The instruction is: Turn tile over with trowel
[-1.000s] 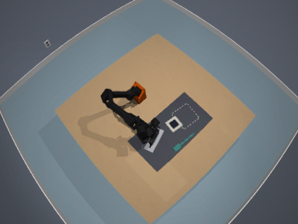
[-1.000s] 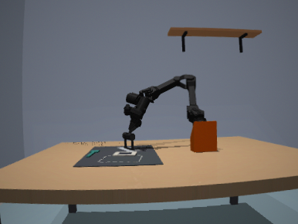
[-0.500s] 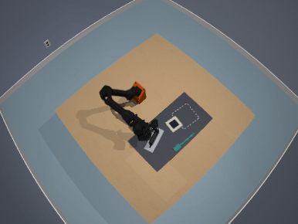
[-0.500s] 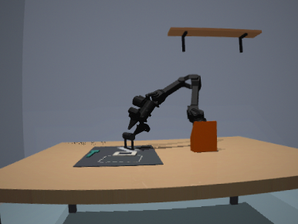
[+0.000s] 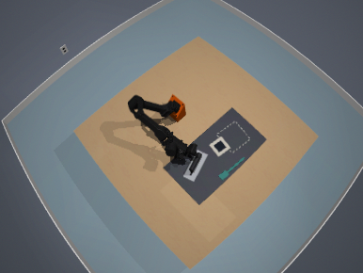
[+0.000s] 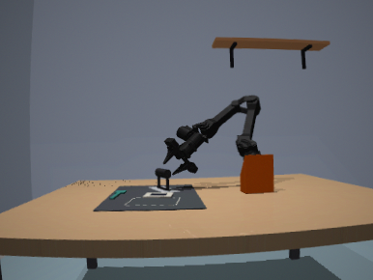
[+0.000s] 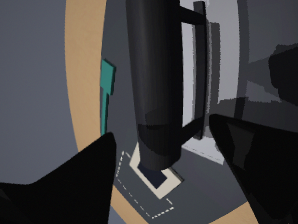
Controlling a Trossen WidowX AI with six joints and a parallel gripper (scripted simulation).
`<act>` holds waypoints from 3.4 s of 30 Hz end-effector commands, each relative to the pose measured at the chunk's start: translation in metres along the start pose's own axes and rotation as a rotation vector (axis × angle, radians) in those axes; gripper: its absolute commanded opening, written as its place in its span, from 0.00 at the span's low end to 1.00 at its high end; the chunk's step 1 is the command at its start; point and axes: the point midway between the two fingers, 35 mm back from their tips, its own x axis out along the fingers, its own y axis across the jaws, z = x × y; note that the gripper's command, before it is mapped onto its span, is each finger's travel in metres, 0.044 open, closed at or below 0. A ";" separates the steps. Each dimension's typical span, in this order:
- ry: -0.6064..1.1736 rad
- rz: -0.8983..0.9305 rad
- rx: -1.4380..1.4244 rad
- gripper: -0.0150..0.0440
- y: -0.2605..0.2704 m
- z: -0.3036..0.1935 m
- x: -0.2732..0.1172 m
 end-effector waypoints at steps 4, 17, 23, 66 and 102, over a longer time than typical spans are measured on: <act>-0.021 0.027 0.100 0.76 -0.003 -0.001 -0.003; -0.021 0.027 0.101 0.76 -0.002 0.001 0.012; -0.021 0.027 0.101 0.76 -0.002 0.002 0.021; -0.022 0.027 0.099 0.35 -0.001 0.001 0.058; -0.295 -0.018 0.228 0.25 0.053 -0.016 0.043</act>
